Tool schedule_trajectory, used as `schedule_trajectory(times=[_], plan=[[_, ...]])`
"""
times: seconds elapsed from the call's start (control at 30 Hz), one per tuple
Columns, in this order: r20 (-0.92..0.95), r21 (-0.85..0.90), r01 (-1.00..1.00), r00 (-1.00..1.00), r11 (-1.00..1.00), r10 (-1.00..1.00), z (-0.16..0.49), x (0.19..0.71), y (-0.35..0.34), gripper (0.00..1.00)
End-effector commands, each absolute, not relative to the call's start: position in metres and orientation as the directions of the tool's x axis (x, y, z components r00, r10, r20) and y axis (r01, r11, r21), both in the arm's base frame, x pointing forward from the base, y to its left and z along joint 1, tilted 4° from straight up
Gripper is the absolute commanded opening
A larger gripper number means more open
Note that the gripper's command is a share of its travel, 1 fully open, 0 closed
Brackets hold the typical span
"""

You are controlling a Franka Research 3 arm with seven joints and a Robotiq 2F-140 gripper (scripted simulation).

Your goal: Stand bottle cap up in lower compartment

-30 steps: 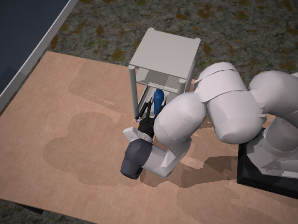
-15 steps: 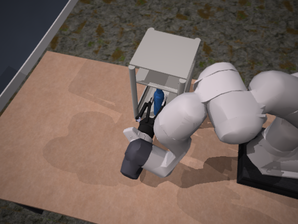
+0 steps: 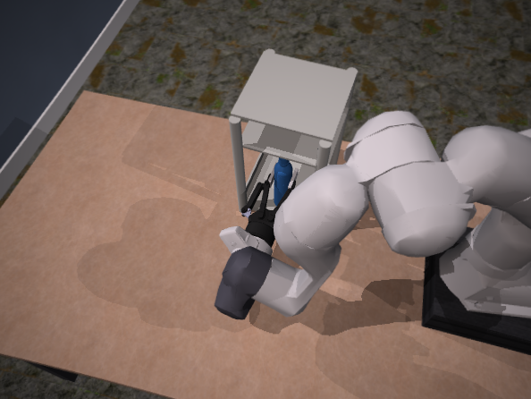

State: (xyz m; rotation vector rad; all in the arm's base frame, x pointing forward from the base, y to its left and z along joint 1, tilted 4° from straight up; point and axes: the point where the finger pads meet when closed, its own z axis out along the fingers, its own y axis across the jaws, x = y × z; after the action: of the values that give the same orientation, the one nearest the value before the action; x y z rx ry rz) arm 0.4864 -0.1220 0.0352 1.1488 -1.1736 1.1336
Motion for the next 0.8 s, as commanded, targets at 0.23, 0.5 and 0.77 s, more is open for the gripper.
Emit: schedule_trajectory(times=[0.23,0.5,0.77], plan=[[0.998,0.042,-0.996,0.045,0.081,0.041,0.0367,0.4867,-0.1229,0.24],[0.998,0.042,-0.996,0.045,0.081,0.041,0.0367,0.4867,-0.1229,0.4],[0.998,0.042,-0.996,0.045,0.081,0.041,0.0367,0.4867,-0.1229,0.4]])
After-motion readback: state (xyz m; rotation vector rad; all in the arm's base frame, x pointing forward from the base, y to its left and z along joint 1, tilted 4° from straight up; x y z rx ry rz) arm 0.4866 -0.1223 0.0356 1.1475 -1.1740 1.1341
